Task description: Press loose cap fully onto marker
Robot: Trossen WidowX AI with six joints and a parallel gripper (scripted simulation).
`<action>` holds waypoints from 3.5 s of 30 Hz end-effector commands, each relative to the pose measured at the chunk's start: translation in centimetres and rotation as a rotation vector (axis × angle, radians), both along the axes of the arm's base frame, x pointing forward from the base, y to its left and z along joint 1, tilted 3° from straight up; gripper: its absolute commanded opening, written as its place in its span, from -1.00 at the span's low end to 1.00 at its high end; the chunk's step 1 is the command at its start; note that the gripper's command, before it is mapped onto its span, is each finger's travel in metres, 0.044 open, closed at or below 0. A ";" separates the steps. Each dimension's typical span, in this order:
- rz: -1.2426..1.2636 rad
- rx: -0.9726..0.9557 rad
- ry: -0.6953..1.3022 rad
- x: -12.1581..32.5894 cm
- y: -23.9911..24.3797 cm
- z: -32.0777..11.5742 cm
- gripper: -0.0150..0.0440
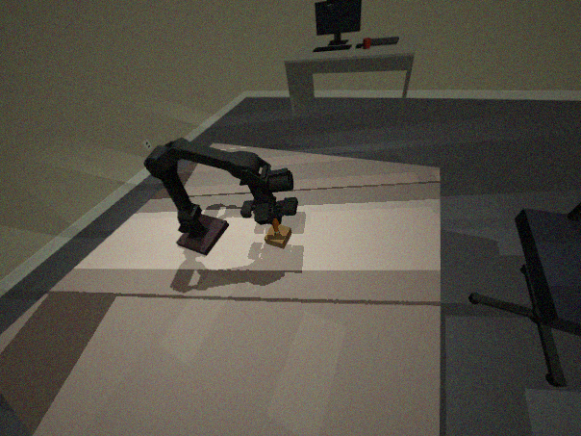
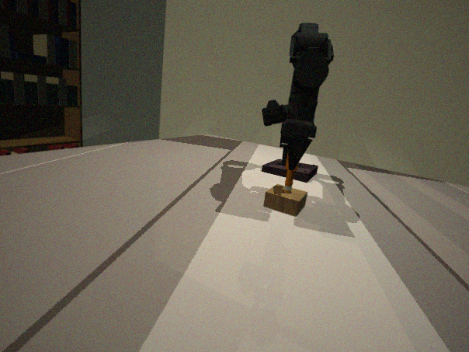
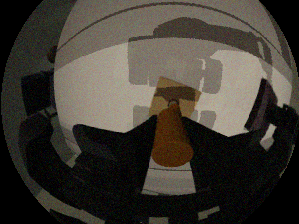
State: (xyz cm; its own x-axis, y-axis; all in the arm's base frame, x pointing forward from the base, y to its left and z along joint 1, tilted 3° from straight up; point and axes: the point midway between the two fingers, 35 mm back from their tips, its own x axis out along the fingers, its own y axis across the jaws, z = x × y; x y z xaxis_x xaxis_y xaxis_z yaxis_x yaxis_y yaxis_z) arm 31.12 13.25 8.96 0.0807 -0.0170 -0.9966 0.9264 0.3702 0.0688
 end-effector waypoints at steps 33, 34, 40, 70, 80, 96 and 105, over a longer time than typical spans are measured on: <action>-0.003 -0.028 0.064 -0.3 -0.3 -3.1 -0.49; -0.003 -0.028 0.064 -0.3 -0.3 -3.1 -0.49; -0.003 -0.028 0.064 -0.3 -0.3 -3.1 -0.49; -0.003 -0.028 0.064 -0.3 -0.3 -3.1 -0.49; -0.003 -0.028 0.064 -0.3 -0.3 -3.1 -0.49; 0.000 0.000 0.000 0.0 0.0 0.0 0.75; 0.000 0.001 -0.002 0.3 0.3 3.2 1.00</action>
State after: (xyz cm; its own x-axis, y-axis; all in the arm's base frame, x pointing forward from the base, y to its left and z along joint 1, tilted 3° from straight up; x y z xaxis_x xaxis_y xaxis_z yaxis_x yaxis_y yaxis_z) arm 30.96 13.19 9.60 0.0685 -0.0231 -0.9974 0.9270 0.3709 0.0551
